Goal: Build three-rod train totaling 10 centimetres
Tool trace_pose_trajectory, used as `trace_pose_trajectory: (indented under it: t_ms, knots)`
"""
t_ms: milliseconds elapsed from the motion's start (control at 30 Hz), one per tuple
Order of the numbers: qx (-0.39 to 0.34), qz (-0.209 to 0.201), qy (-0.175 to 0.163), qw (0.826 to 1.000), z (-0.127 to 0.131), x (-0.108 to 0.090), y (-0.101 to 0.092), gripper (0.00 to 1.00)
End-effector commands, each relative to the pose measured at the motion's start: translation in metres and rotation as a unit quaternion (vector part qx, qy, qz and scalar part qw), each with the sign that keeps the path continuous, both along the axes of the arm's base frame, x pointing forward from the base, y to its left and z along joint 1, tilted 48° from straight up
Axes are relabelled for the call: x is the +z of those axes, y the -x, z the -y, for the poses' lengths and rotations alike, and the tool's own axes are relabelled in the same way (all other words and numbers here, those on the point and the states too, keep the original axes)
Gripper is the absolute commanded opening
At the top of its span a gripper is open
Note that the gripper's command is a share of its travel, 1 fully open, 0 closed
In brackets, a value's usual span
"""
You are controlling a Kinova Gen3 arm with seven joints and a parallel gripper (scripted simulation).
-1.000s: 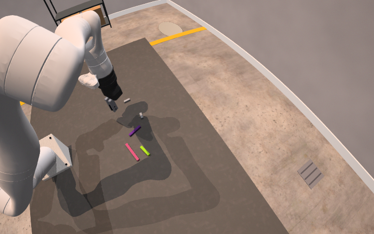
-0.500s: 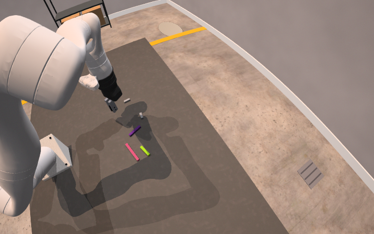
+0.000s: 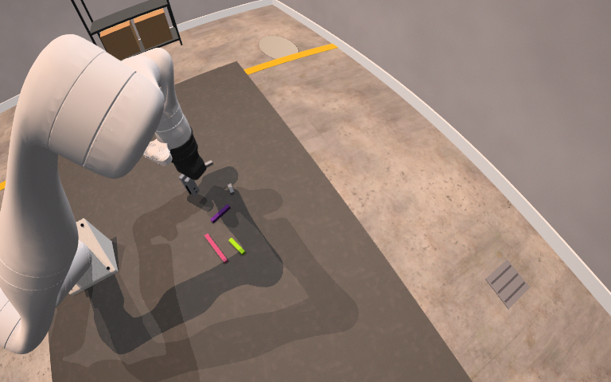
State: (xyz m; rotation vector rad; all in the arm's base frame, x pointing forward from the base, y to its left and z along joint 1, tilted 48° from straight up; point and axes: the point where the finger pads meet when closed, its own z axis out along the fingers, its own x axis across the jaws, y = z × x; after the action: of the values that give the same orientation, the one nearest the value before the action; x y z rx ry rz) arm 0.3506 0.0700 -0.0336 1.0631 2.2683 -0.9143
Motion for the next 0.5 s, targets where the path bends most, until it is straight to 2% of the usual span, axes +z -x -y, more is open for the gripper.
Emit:
trace_pose_trajectory:
  t_ms: [0,167,467]
  knots:
    - [-0.003,-0.001,0.001,1.0,0.0109,-0.0102,-0.0005,0.24]
    - [-0.003,-0.001,0.001,1.0,0.0183,-0.017,-0.0019,0.24]
    - [-0.003,0.001,-0.001,1.0,0.0184,-0.0168,-0.0034,0.24]
